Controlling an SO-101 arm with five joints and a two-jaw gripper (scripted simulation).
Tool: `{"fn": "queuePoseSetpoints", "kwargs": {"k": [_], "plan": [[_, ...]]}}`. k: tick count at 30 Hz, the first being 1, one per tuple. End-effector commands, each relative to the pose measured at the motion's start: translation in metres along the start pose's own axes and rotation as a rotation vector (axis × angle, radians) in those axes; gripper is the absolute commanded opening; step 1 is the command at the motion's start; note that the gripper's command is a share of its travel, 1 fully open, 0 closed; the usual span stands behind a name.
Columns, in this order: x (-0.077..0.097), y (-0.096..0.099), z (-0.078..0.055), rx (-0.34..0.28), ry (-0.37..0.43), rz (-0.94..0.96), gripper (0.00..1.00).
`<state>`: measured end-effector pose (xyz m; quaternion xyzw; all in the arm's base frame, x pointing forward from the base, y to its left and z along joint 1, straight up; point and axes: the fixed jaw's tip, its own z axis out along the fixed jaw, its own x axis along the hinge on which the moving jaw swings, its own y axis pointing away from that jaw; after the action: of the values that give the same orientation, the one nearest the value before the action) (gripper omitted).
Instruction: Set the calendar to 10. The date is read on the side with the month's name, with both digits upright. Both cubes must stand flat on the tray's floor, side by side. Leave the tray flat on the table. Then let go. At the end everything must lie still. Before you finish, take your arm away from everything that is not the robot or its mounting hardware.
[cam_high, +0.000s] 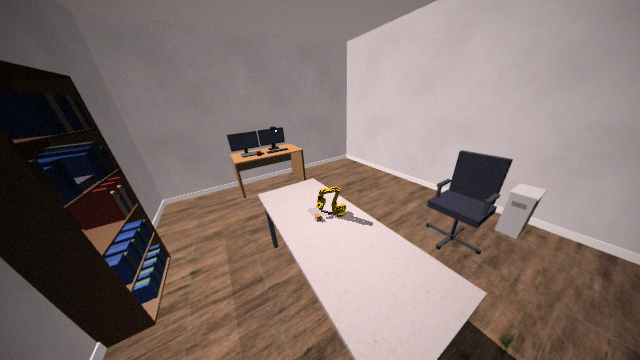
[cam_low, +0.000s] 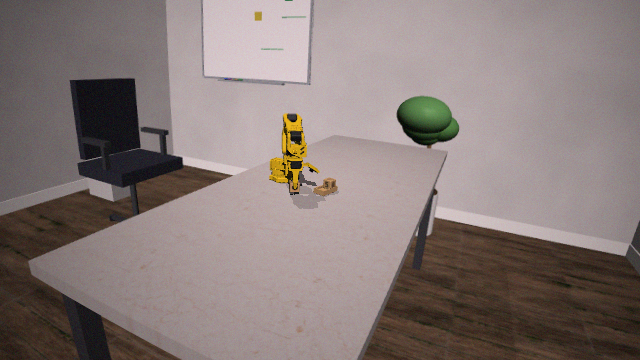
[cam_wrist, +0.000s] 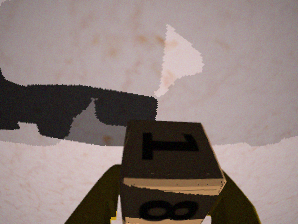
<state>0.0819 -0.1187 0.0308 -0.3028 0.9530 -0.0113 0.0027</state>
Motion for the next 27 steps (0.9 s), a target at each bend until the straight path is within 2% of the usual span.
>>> {"fn": "queuePoseSetpoints", "kwargs": {"k": [1,27], "plan": [[0.0007,-0.0021,-0.0006,0.016,-0.001,0.019,0.0],[0.0007,-0.0023,0.0088,0.016,-0.001,0.019,0.0]]}}
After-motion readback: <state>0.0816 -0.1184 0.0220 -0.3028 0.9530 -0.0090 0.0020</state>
